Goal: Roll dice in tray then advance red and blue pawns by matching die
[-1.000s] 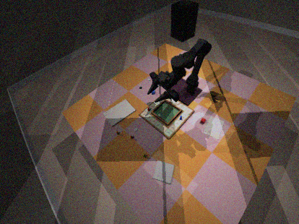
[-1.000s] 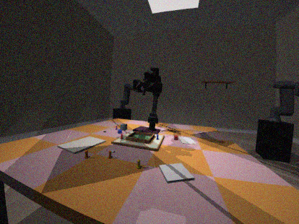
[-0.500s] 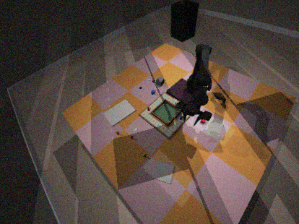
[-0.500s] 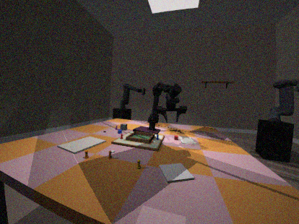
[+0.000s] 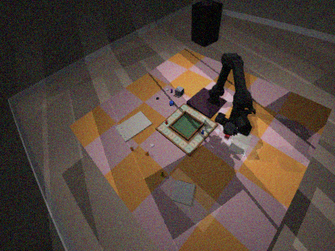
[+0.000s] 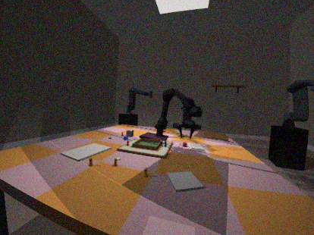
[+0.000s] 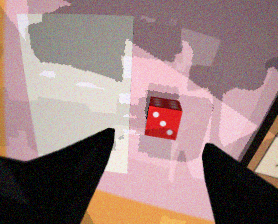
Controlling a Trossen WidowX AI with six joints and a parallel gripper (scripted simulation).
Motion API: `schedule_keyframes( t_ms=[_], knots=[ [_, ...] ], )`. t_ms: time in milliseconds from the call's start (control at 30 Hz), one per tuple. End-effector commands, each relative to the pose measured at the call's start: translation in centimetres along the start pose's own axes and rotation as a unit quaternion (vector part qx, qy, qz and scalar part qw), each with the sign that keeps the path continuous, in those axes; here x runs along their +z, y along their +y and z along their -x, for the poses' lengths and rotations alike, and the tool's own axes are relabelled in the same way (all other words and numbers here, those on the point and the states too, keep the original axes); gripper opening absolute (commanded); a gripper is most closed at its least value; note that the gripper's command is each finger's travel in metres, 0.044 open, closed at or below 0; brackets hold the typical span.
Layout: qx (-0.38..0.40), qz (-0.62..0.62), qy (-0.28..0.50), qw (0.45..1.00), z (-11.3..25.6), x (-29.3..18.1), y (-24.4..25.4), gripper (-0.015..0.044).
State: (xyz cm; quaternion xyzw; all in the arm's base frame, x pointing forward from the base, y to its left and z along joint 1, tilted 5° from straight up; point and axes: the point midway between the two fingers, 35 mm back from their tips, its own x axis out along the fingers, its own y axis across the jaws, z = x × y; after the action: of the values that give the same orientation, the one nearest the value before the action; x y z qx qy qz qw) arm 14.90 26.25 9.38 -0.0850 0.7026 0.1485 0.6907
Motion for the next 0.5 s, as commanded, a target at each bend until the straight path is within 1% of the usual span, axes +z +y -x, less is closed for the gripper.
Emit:
schedule_keyframes(
  t_ms=[0,100,467],
  knots=[
    [-0.001,-0.006,0.005,1.000,-0.2,-0.1,-0.3,0.0275],
    [-0.001,-0.006,0.006,1.000,-1.5,-0.2,-0.3,0.0275],
    [-0.001,-0.006,0.006,1.000,-2.8,-0.1,-0.3,0.0275]
  ],
)
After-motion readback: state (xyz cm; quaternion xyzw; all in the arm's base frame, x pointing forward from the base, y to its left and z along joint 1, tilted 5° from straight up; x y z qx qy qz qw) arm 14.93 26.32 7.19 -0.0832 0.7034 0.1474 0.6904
